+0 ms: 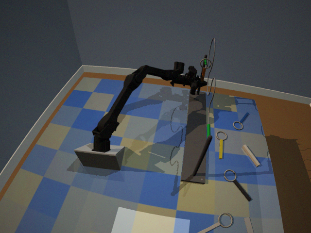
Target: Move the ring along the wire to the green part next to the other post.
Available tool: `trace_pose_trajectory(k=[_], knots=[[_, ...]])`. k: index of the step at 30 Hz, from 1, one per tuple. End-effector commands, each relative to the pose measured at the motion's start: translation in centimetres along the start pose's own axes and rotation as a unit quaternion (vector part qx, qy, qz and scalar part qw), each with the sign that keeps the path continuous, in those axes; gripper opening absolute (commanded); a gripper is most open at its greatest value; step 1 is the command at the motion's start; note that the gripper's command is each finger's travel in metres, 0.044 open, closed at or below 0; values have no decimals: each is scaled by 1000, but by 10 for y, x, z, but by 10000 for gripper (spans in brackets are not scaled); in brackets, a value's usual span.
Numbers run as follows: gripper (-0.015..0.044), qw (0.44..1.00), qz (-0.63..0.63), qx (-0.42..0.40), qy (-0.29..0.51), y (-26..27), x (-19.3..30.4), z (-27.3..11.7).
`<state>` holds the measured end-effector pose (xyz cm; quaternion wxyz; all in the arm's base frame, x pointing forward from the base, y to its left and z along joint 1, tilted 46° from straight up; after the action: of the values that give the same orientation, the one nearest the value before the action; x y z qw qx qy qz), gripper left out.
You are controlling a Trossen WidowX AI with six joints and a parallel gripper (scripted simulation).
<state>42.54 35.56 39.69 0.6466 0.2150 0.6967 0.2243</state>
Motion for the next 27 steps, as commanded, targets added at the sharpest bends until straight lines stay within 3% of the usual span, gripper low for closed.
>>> trace_pose_trajectory(k=[1, 17, 27], knots=[[-150, 1000, 2, -2, 0, 1, -3, -1], [-150, 1000, 2, -3, 2, 1, -3, -2], [-150, 997, 0, -17, 78, -8, -4, -21]])
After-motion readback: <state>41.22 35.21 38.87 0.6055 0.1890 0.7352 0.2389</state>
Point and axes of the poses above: the point midway between the two fingers, 35 mm back from their tips, its own z axis out along the fingers, its own y axis across the jaws, x = y × z, the point moved 1 cm from there along -z, back along the fingers, and after that the axes turned 11 degrees about -z, right-handed, at the moved point
